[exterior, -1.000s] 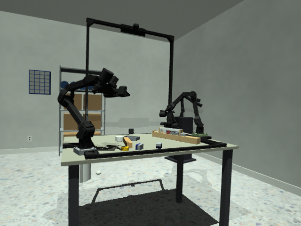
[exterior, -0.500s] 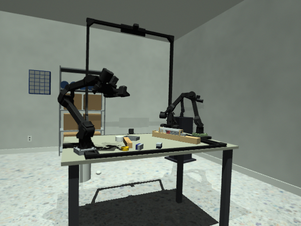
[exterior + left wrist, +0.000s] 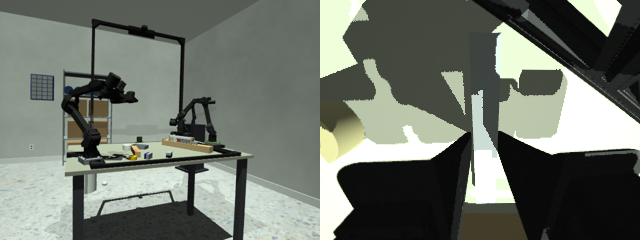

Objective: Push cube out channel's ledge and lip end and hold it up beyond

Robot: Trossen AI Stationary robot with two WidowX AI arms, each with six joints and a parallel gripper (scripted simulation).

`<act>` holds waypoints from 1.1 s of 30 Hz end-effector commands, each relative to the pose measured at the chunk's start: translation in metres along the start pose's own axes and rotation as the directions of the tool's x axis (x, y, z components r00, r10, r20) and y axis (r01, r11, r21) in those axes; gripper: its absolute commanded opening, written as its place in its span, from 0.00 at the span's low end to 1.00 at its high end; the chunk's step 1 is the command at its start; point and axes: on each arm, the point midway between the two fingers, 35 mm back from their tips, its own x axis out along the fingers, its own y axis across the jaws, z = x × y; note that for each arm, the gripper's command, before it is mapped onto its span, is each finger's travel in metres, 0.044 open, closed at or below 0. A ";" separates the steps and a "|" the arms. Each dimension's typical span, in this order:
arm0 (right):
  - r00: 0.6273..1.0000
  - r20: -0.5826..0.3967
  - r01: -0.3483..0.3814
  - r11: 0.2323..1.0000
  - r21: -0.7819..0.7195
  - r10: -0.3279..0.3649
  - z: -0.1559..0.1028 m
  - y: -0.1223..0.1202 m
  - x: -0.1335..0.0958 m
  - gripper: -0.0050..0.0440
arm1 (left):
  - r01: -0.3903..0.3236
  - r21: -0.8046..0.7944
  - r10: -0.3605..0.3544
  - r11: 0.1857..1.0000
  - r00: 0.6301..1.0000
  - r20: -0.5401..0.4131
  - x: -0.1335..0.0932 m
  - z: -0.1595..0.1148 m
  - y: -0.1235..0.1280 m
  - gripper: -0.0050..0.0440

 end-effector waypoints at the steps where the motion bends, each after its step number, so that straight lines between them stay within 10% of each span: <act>1: 1.000 -0.002 0.003 1.000 -0.004 -0.003 0.000 0.000 0.000 0.92 | -0.002 0.000 0.002 1.000 1.000 -0.001 -0.001 0.000 0.001 0.27; 12: 1.000 -0.002 0.003 1.000 -0.004 -0.003 0.000 0.000 0.000 0.92 | -0.002 0.000 0.002 1.000 1.000 -0.001 -0.002 0.000 0.001 0.18; 26: 1.000 -0.002 0.003 1.000 -0.004 -0.003 0.000 0.000 0.000 0.92 | 0.004 0.000 -0.004 1.000 1.000 0.005 -0.101 0.000 0.002 0.18; 33: 1.000 -0.002 0.003 1.000 -0.004 -0.003 0.000 0.000 0.000 0.92 | 0.005 0.000 -0.005 1.000 1.000 0.005 -0.107 0.001 0.001 0.18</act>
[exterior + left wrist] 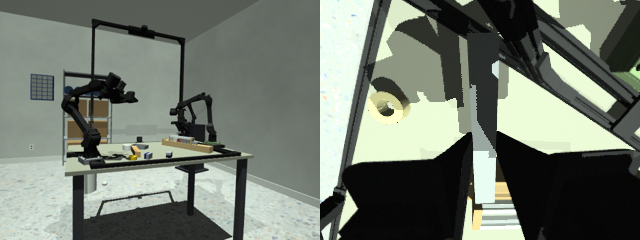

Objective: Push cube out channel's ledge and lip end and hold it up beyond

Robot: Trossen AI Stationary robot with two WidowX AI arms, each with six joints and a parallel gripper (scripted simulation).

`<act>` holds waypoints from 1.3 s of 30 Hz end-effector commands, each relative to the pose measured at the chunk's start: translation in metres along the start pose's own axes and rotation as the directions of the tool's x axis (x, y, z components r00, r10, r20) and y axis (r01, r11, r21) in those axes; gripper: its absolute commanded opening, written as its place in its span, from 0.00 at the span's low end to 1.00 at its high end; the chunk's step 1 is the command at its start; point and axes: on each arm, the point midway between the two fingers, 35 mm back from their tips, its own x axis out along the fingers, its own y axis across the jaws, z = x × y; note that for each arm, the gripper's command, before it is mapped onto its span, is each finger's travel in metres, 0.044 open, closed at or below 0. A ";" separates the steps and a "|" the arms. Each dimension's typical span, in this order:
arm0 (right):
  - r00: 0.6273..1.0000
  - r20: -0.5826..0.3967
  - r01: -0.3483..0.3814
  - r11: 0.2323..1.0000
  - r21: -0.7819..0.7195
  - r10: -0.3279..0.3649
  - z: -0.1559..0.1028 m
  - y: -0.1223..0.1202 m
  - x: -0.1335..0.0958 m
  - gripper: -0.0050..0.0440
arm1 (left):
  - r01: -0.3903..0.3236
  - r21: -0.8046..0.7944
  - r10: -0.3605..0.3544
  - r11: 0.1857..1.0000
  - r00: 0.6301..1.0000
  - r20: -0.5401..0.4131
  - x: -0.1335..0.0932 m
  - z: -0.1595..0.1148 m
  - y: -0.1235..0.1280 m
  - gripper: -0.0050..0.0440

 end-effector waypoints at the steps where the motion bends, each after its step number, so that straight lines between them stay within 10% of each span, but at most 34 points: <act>1: 1.000 -0.002 0.003 1.000 -0.004 -0.003 0.000 0.000 0.000 0.92 | -0.016 -0.002 0.016 1.000 1.000 -0.001 -0.009 0.000 0.002 0.18; 39: 1.000 -0.002 0.003 1.000 -0.004 -0.003 0.000 0.000 0.000 0.92 | -0.027 -0.638 0.029 0.770 1.000 -0.007 -0.010 -0.156 -0.122 0.18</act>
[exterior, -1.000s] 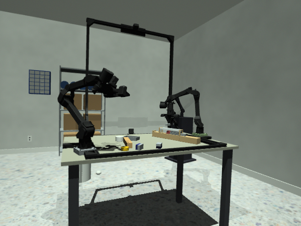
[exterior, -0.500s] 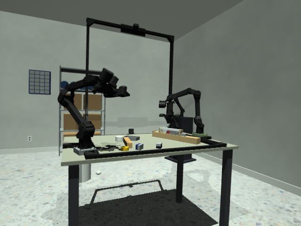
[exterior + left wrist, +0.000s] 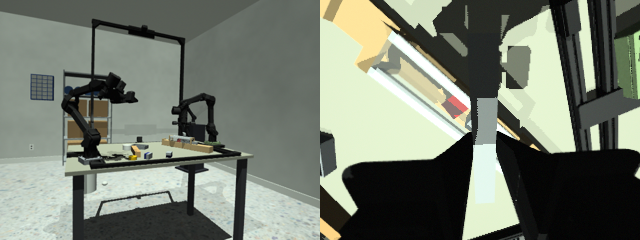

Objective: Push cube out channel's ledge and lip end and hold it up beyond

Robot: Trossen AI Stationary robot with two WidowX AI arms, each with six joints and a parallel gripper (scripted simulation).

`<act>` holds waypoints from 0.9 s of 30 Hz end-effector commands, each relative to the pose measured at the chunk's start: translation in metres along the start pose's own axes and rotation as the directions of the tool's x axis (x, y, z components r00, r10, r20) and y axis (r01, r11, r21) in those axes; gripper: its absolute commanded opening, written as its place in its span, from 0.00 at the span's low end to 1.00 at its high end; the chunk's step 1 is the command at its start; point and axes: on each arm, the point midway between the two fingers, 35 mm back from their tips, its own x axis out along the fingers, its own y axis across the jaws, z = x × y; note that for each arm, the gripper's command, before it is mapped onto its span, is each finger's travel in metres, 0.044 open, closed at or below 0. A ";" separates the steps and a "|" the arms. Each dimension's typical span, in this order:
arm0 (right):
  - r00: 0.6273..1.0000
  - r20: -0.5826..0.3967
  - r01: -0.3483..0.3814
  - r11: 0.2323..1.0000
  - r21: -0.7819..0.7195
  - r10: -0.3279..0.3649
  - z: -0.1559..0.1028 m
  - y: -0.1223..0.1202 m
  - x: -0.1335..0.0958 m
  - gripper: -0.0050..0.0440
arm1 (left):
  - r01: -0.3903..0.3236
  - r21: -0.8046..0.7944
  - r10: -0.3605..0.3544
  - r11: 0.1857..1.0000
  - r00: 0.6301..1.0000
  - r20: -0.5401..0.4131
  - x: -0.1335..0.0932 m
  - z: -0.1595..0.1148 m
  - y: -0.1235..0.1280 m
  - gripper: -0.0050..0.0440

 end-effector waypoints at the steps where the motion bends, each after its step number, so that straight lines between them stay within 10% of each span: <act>1: 1.000 -0.001 0.004 1.000 -0.005 -0.004 0.000 0.000 0.000 0.92 | -0.012 -0.058 0.012 0.998 1.000 0.002 -0.003 -0.016 -0.007 0.18; 27: 1.000 -0.001 0.004 1.000 -0.005 -0.004 0.000 0.000 0.000 0.92 | -0.002 -0.585 0.002 0.811 1.000 -0.002 0.000 -0.143 -0.113 0.18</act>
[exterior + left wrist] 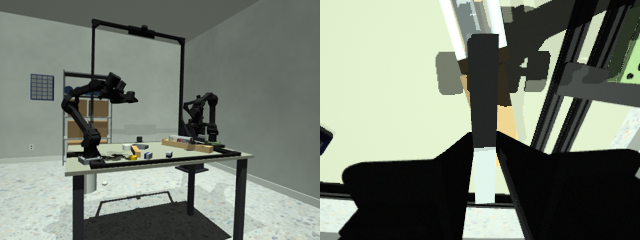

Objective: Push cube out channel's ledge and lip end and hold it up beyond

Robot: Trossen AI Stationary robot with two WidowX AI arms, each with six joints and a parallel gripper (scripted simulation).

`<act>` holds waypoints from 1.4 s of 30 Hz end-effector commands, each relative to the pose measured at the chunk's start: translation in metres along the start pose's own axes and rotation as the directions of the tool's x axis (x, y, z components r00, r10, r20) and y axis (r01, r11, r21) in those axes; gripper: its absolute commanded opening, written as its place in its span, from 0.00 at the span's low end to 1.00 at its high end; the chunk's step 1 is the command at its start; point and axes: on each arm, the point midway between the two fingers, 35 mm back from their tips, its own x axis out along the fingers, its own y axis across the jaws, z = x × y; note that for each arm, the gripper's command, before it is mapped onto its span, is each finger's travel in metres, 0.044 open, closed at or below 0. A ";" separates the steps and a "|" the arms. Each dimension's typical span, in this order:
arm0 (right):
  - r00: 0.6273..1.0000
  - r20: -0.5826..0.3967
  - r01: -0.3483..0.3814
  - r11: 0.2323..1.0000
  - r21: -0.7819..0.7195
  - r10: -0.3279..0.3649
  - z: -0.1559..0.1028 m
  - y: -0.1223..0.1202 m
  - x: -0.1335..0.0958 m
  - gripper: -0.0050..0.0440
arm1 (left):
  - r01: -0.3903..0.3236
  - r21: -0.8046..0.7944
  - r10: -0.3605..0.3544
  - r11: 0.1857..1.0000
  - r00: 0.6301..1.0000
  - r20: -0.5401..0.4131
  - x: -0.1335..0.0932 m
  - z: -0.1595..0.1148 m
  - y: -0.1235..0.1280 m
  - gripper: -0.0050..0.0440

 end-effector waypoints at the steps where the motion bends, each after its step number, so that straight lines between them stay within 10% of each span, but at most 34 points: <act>1: 1.000 -0.002 0.004 1.000 -0.004 -0.004 0.000 -0.001 0.000 0.92 | -0.005 -0.092 0.005 0.996 1.000 -0.002 -0.001 -0.026 -0.012 0.18; 10: 1.000 -0.002 0.004 1.000 -0.004 -0.004 0.000 -0.001 0.000 0.92 | -0.003 -0.239 0.002 0.971 1.000 -0.002 0.000 -0.063 -0.035 0.18; 42: 1.000 -0.002 0.004 1.000 -0.004 -0.004 0.000 -0.001 0.000 0.92 | -0.003 -0.243 0.002 0.970 1.000 -0.002 0.036 -0.065 -0.033 0.18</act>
